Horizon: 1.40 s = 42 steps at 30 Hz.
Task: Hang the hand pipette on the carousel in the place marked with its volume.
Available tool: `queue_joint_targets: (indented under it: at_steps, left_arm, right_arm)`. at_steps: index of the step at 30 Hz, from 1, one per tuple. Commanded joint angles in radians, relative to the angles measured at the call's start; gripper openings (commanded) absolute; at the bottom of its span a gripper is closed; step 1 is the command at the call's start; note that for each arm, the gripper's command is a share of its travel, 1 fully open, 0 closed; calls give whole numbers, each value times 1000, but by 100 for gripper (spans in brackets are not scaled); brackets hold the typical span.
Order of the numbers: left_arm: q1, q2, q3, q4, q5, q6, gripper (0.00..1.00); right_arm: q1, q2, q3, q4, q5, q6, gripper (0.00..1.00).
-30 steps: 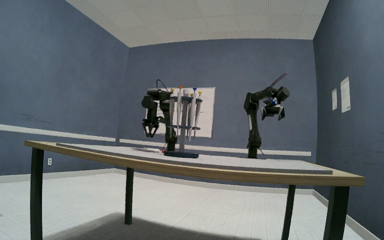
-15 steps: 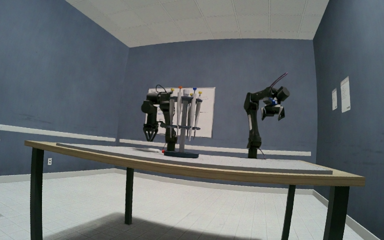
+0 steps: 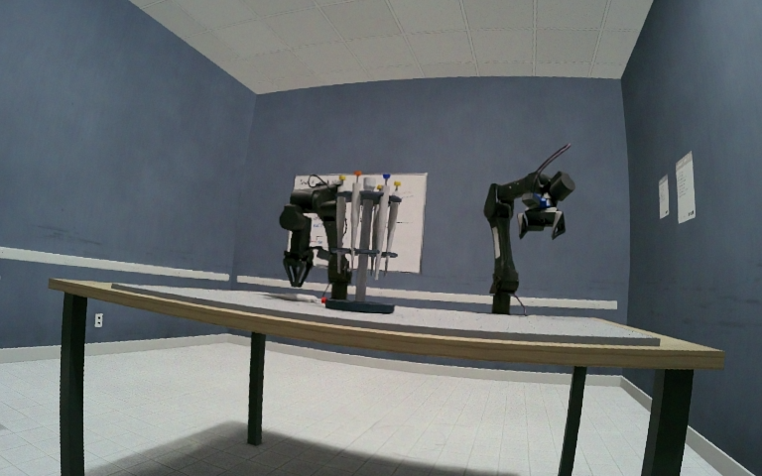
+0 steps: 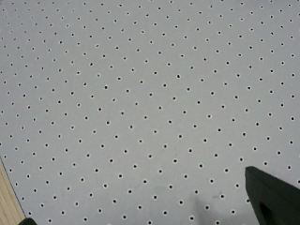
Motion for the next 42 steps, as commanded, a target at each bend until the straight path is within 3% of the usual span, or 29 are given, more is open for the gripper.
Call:
queue_joint_targets:
  at_steps: [1,42]
  left_arm:
    - [6,-5,14,13,20,9,100]
    - [6,-5,14,13,20,9,100]
  right_arm:
    - [1,-9,6,9,-1,-1,54]
    - [1,1,23,2,-1,-1,54]
